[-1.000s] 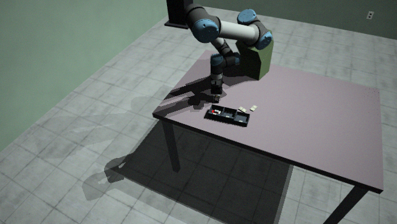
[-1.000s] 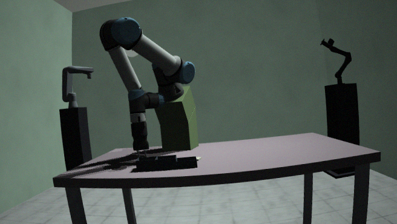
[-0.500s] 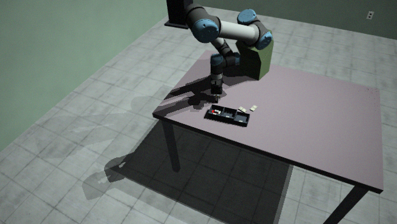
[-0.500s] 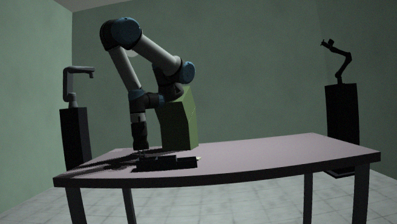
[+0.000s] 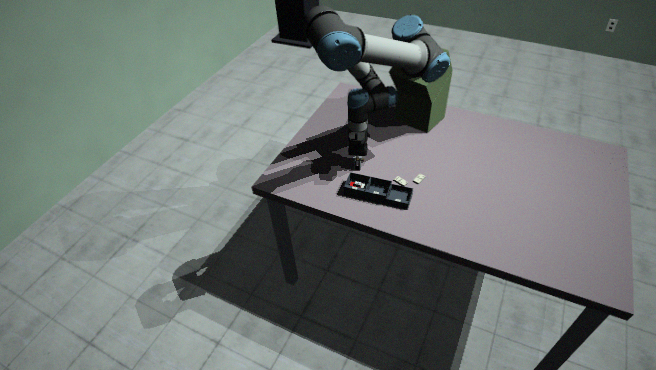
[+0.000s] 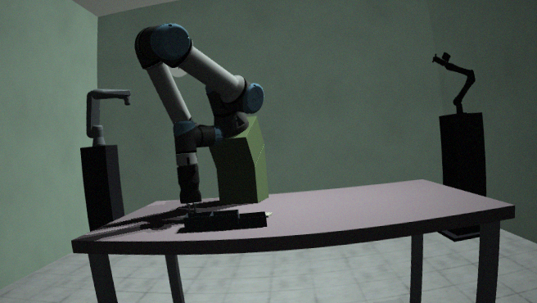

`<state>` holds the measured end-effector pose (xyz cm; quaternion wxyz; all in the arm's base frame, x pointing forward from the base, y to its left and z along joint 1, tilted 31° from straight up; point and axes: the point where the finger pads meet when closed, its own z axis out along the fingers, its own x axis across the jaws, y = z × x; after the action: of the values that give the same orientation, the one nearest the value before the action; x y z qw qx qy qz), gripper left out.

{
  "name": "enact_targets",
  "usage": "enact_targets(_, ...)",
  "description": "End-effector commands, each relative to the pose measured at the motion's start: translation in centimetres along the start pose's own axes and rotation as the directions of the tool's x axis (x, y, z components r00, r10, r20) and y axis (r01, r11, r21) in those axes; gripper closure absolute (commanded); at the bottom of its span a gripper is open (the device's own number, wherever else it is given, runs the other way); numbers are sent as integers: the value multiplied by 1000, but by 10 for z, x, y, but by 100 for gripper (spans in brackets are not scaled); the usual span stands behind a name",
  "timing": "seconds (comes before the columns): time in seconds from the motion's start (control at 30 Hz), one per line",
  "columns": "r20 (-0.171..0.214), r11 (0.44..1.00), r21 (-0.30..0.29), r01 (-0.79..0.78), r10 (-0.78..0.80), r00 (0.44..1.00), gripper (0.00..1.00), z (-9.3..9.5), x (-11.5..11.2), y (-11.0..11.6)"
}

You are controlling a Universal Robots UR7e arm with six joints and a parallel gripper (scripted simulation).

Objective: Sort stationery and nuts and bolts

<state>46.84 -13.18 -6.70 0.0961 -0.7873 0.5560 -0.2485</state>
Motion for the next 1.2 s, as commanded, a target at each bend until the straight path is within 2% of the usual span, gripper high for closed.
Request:
enact_targets(0.0,-1,1000,1,0,0,1000,66,-7,0,0)
enact_targets(0.37,-1,1000,1,0,0,1000,66,-44,0,0)
enact_targets(0.43,-1,1000,1,0,0,1000,66,-44,0,0)
enact_targets(0.6,-1,1000,1,0,0,1000,66,-60,0,0)
enact_targets(1.17,-1,1000,1,0,0,1000,66,-64,0,0)
